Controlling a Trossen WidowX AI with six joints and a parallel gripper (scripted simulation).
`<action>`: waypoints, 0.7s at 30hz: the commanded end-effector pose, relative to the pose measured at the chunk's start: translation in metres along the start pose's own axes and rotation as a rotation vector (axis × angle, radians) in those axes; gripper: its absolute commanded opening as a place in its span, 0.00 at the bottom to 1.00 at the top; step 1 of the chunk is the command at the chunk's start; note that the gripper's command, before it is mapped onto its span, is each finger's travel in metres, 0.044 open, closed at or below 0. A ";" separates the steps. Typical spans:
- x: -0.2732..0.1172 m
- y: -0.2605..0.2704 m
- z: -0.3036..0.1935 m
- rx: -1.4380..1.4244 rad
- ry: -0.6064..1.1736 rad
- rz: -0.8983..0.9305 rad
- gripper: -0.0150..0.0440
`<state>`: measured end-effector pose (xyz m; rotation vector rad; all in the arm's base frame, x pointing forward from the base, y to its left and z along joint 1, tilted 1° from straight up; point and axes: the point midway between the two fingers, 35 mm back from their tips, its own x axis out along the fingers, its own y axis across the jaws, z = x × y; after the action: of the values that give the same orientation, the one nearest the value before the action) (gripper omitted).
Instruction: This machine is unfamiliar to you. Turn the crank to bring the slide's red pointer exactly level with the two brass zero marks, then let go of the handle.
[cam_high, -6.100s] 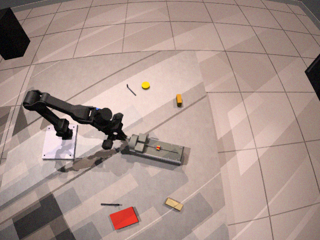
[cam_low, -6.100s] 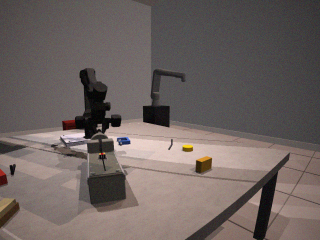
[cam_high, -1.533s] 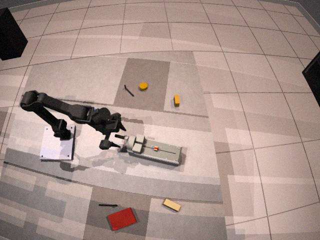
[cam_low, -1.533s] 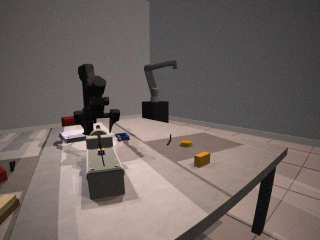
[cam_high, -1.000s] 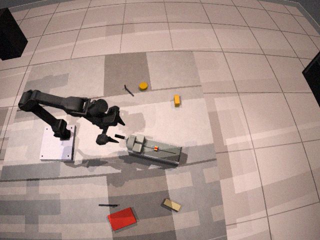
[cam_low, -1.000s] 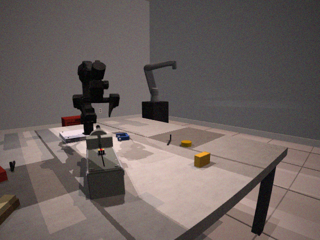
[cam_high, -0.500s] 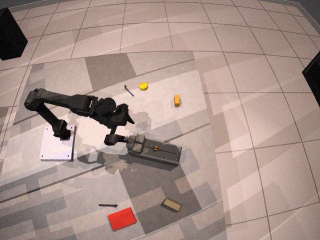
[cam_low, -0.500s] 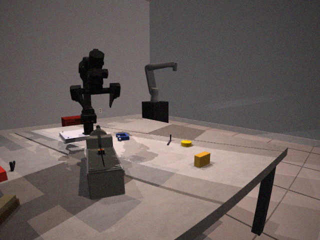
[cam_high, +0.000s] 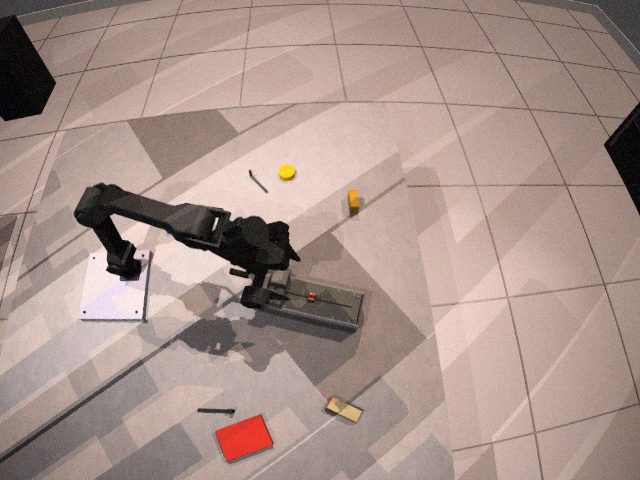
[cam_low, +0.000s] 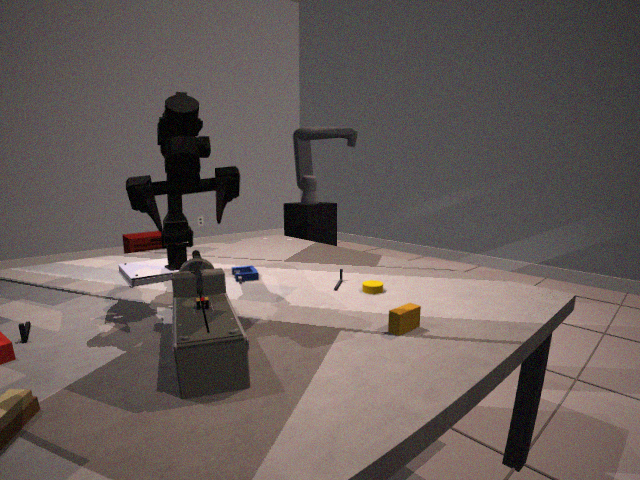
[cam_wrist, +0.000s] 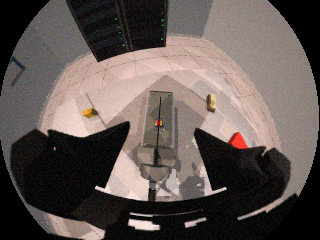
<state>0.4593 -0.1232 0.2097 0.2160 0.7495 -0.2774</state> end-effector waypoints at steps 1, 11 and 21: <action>0.015 -0.001 -0.008 -0.005 0.007 0.007 1.00; 0.047 -0.005 -0.041 -0.005 0.008 0.007 1.00; 0.047 -0.005 -0.041 -0.005 0.008 0.007 1.00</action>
<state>0.4639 -0.1247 0.1487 0.2182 0.7547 -0.2757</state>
